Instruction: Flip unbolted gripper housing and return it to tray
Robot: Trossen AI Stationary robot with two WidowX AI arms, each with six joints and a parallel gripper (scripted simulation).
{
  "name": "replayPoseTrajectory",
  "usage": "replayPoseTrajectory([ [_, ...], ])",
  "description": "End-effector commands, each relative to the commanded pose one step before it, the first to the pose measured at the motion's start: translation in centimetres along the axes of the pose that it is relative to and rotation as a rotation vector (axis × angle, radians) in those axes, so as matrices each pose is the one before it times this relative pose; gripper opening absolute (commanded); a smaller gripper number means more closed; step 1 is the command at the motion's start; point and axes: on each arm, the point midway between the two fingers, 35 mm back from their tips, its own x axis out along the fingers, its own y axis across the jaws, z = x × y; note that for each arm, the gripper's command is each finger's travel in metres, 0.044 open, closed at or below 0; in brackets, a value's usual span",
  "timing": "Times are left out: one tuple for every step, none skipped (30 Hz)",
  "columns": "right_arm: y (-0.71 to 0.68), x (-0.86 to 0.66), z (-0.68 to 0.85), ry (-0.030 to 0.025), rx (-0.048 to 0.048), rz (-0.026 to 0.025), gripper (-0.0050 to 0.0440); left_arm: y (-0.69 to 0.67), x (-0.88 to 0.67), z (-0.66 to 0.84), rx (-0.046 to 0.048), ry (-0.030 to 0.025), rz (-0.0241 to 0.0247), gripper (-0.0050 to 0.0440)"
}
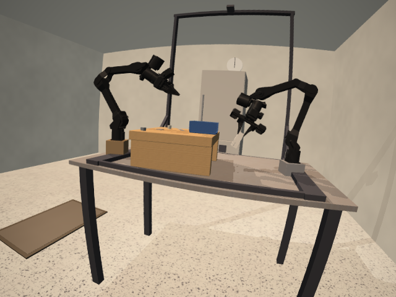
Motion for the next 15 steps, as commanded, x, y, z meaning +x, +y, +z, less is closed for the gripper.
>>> replayPoseTrajectory([
  [0.047, -0.385, 0.534, -0.01928, 0.00456, 0.00323, 0.0440, -0.150, -0.421, 0.146, -0.03351, 0.00332, -0.06756, 0.0119],
  [0.000, 0.000, 0.000, 0.00000, 0.00000, 0.00000, 0.0440, 0.042, -0.005, 0.002, -0.00722, 0.00006, -0.01527, 0.0119],
  [0.000, 0.000, 0.000, 0.00000, 0.00000, 0.00000, 0.0440, 0.041, -0.004, 0.001, -0.00712, 0.00000, -0.01532, 0.0119],
  [0.000, 0.000, 0.000, 0.00000, 0.00000, 0.00000, 0.0440, 0.042, -0.004, 0.001, -0.00716, 0.00003, -0.01530, 0.0119],
  [0.000, 0.000, 0.000, 0.00000, 0.00000, 0.00000, 0.0440, 0.042, -0.005, 0.002, -0.00722, 0.00005, -0.01527, 0.0119],
  [0.000, 0.000, 0.000, 0.00000, 0.00000, 0.00000, 0.0440, 0.041, -0.003, 0.000, -0.00701, -0.00001, -0.01514, 0.0119],
  [0.000, 0.000, 0.000, 0.00000, 0.00000, 0.00000, 0.0440, 0.032, -0.004, 0.001, -0.00550, 0.00003, -0.01167, 0.0119],
  [0.000, 0.000, 0.000, 0.00000, 0.00000, 0.00000, 0.0440, 0.020, -0.003, 0.001, -0.00333, 0.00003, -0.00699, 0.0119],
  [0.000, 0.000, 0.000, 0.00000, 0.00000, 0.00000, 0.0440, 0.007, -0.001, 0.000, -0.00112, 0.00001, -0.00233, 0.0119],
  [0.000, 0.000, 0.000, 0.00000, 0.00000, 0.00000, 0.0440, 0.000, 0.000, 0.000, 0.00000, 0.00000, 0.00000, 0.0119],
  [0.000, 0.000, 0.000, 0.00000, 0.00000, 0.00000, 0.0440, 0.000, 0.000, 0.000, 0.00000, 0.00000, 0.00000, 0.0119],
  [0.000, 0.000, 0.000, 0.00000, 0.00000, 0.00000, 0.0440, -0.004, -0.005, 0.002, 0.00000, 0.00000, 0.00000, 0.0119],
  [0.000, 0.000, 0.000, 0.00000, 0.00000, 0.00000, 0.0440, -0.012, -0.015, 0.007, 0.00000, 0.00000, 0.00000, 0.0119],
  [0.000, 0.000, 0.000, 0.00000, 0.00000, 0.00000, 0.0440, -0.020, -0.025, 0.011, 0.00000, 0.00000, 0.00000, 0.0119],
  [0.000, 0.000, 0.000, 0.00000, 0.00000, 0.00000, 0.0440, -0.028, -0.035, 0.016, 0.00000, 0.00000, 0.00000, 0.0119],
])
